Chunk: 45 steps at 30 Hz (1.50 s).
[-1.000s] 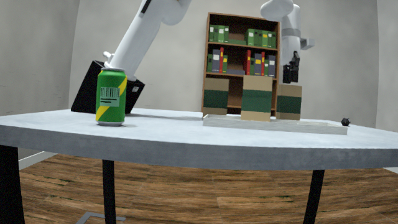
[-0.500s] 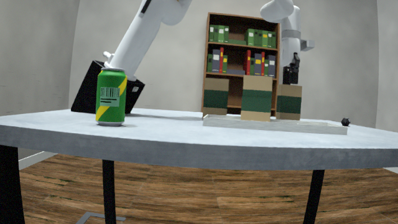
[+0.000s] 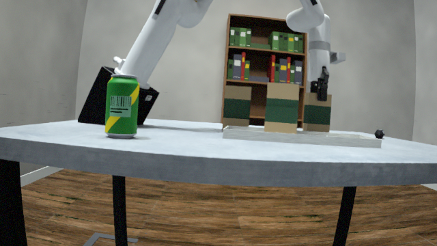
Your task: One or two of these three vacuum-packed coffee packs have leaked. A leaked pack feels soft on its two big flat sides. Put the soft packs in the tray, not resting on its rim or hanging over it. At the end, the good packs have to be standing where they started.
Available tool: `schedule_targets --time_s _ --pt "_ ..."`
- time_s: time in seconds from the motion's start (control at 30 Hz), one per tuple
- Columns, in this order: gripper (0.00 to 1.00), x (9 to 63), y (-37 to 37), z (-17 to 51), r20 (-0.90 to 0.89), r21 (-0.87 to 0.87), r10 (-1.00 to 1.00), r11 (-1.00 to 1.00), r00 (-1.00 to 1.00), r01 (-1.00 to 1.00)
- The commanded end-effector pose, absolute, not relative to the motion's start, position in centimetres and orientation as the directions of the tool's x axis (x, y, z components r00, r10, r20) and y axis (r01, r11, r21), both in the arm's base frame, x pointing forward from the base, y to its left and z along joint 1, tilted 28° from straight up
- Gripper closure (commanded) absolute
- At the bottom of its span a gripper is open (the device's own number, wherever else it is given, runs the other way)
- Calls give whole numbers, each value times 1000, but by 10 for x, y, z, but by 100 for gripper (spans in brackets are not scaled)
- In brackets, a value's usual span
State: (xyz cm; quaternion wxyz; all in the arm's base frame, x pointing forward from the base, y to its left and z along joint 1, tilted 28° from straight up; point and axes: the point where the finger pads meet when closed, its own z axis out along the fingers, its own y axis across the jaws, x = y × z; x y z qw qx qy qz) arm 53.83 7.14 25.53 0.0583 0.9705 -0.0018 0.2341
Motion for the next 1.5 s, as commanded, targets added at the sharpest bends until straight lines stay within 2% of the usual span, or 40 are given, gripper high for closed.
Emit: schedule_targets --time_s 0.0,0.9,0.93,1.47 --pt "17 543 71 250 458 113 24 -993 889 -31" --pt "17 547 70 241 458 113 24 -993 889 -31" --pt "77 547 70 241 458 113 24 -993 889 -31" --pt "77 547 70 241 458 113 24 -993 889 -31"
